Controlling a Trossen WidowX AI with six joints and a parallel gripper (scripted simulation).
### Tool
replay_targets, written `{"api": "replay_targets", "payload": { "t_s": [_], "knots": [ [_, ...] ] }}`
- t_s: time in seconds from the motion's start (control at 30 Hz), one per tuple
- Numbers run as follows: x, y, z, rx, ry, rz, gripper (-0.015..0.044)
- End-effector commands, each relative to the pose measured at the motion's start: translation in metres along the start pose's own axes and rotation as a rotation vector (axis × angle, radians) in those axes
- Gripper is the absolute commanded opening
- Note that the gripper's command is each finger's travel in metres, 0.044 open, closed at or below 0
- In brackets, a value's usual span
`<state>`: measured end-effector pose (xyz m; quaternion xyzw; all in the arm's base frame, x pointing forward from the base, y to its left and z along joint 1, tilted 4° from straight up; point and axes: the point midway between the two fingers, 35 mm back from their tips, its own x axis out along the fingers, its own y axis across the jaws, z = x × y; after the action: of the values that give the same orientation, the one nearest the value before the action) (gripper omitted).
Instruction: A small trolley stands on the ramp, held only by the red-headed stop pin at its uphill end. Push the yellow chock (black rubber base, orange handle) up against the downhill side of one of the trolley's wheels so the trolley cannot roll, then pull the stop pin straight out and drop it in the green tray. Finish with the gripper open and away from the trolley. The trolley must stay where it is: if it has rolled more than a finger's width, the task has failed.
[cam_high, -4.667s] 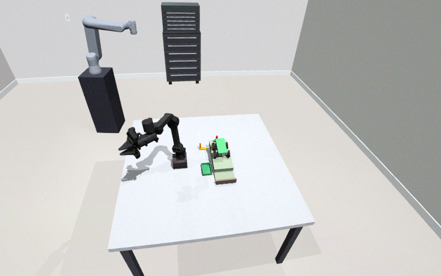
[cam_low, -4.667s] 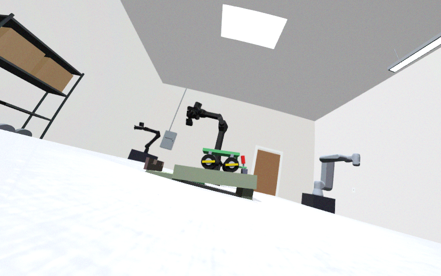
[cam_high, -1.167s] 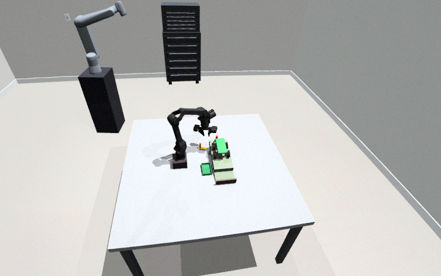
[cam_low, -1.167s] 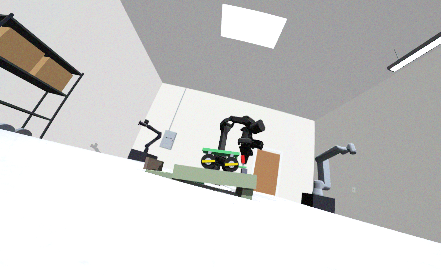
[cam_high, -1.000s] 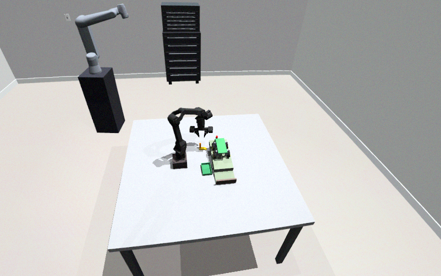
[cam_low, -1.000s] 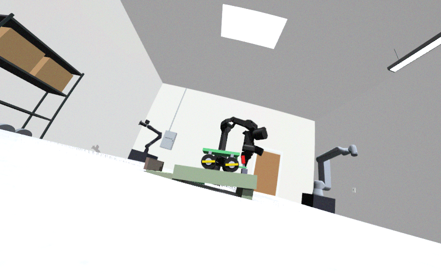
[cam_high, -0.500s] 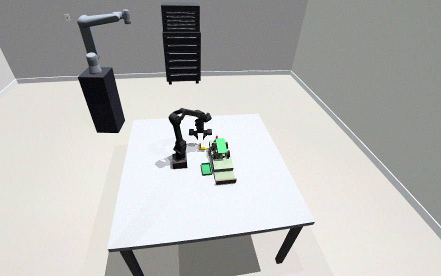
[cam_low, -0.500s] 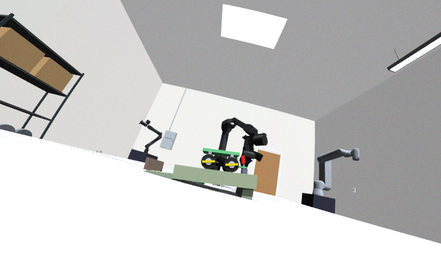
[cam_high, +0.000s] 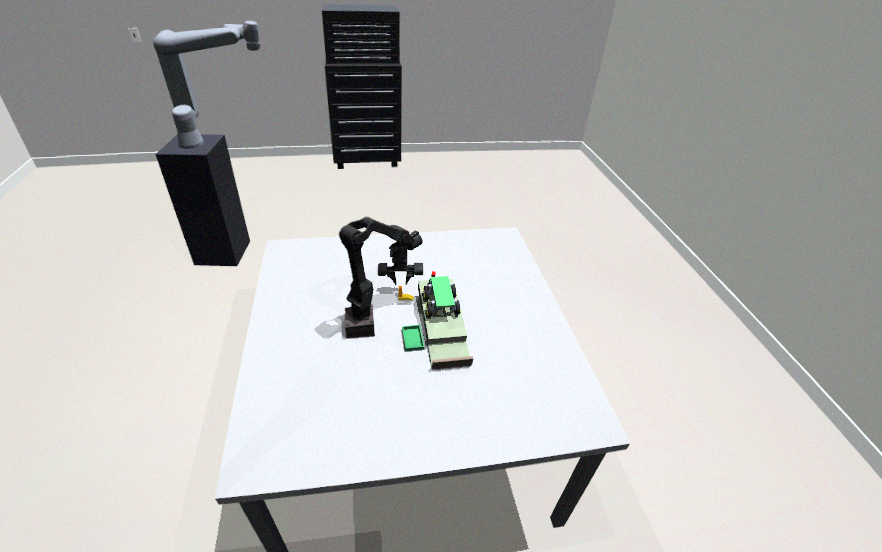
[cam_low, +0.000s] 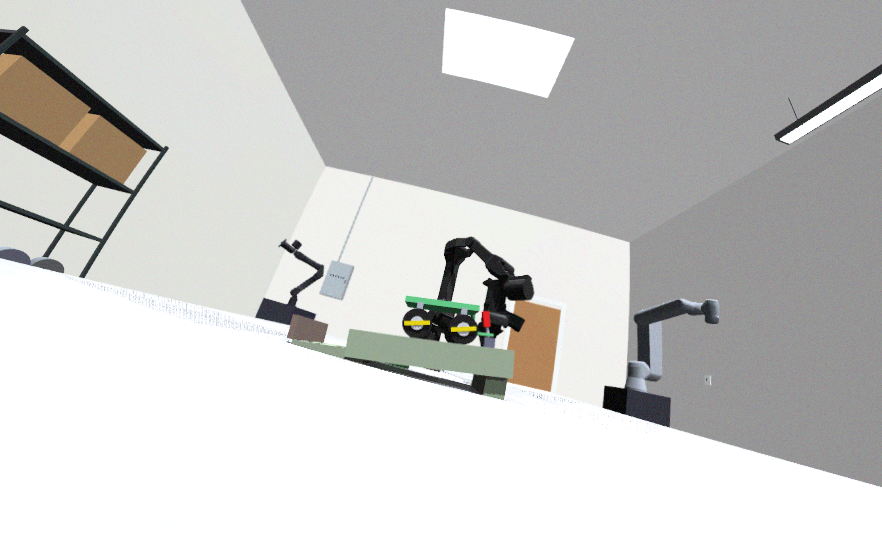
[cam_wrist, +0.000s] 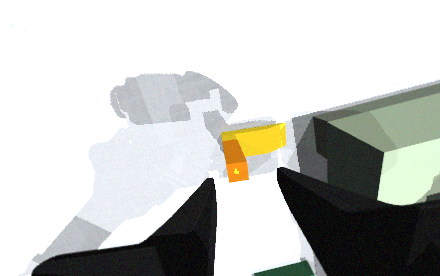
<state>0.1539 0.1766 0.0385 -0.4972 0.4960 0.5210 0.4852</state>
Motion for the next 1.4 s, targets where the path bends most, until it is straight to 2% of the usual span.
{"api": "replay_targets", "payload": {
  "t_s": [0.0,1.33,1.37],
  "knots": [
    [0.009,0.002,-0.001,0.002,0.005,0.013,0.019],
    [0.052,0.004,-0.002,0.002,0.005,0.013,0.019],
    [0.05,0.002,-0.001,-0.004,0.004,0.004,0.0164]
  ]
}}
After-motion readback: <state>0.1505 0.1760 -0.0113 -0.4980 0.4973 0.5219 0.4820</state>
